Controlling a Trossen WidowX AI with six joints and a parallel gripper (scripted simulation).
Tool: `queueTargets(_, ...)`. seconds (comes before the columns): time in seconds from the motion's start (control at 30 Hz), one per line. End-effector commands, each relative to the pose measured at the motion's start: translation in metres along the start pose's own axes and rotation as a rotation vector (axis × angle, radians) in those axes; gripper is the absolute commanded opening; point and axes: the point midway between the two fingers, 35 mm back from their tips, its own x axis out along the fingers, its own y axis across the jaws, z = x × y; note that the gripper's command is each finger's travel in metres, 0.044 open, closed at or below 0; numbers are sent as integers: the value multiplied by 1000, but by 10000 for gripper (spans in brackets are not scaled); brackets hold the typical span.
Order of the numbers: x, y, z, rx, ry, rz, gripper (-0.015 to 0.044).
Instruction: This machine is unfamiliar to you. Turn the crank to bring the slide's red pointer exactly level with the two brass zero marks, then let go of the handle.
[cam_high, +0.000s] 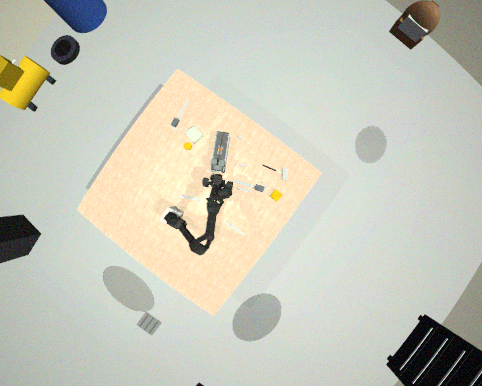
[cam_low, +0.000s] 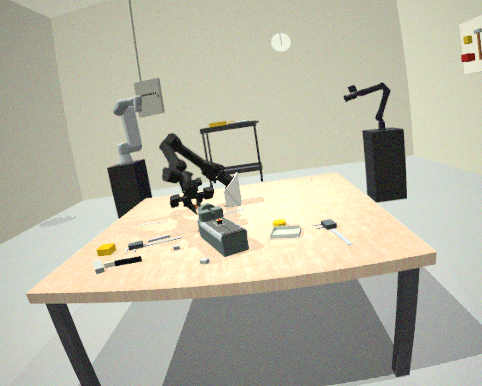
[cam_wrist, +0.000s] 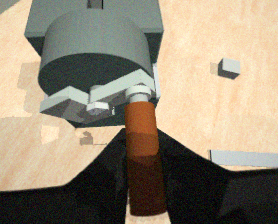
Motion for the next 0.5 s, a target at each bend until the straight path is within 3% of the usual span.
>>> queueTargets(0.0,-4,3,3,-1,-3,5,0)
queueTargets(0.47,-7,11,7,-1,-3,5,0)
